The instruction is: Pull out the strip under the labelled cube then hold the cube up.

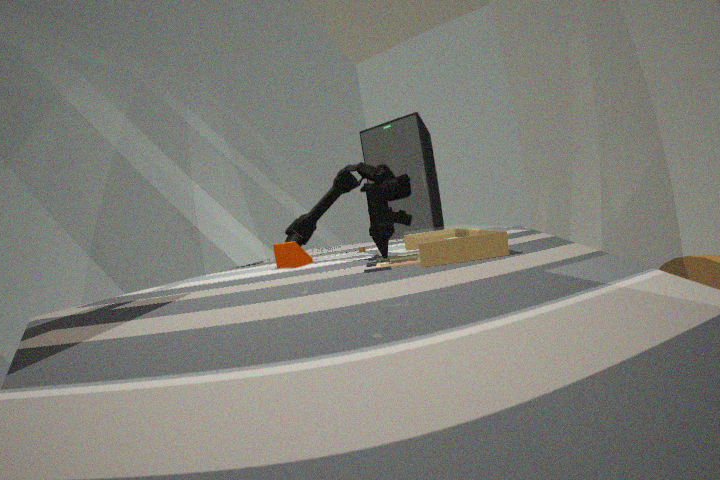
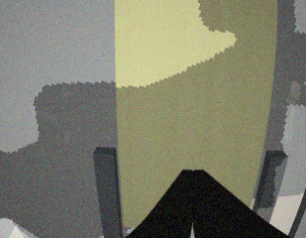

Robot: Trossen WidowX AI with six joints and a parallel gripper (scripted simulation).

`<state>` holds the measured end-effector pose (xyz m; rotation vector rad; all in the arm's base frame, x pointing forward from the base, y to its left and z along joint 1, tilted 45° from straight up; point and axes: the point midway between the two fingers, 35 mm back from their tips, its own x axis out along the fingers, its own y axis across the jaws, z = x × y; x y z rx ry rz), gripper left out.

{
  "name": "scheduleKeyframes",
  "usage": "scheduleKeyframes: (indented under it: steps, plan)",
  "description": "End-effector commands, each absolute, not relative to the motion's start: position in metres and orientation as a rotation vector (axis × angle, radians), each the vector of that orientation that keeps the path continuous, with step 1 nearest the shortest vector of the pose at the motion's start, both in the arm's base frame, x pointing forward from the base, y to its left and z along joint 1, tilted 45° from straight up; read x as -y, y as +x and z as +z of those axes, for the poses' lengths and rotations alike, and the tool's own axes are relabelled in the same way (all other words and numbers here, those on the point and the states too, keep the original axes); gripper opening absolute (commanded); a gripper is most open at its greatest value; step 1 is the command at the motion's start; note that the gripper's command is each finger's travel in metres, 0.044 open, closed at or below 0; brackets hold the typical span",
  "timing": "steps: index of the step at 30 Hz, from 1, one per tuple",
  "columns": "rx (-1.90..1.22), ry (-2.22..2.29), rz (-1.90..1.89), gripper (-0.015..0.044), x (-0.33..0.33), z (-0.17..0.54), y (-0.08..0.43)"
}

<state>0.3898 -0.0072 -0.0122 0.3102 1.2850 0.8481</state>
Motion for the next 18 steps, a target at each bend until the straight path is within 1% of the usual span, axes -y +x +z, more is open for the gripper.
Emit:
scheduleKeyframes:
  steps: [1,18]
  plan:
    - [-1.285,0.317,0.848,0.0000,0.0057,-0.0127,0.3900]
    - [-1.284,0.317,0.848,0.0000,0.0047,-0.0140,0.3906]
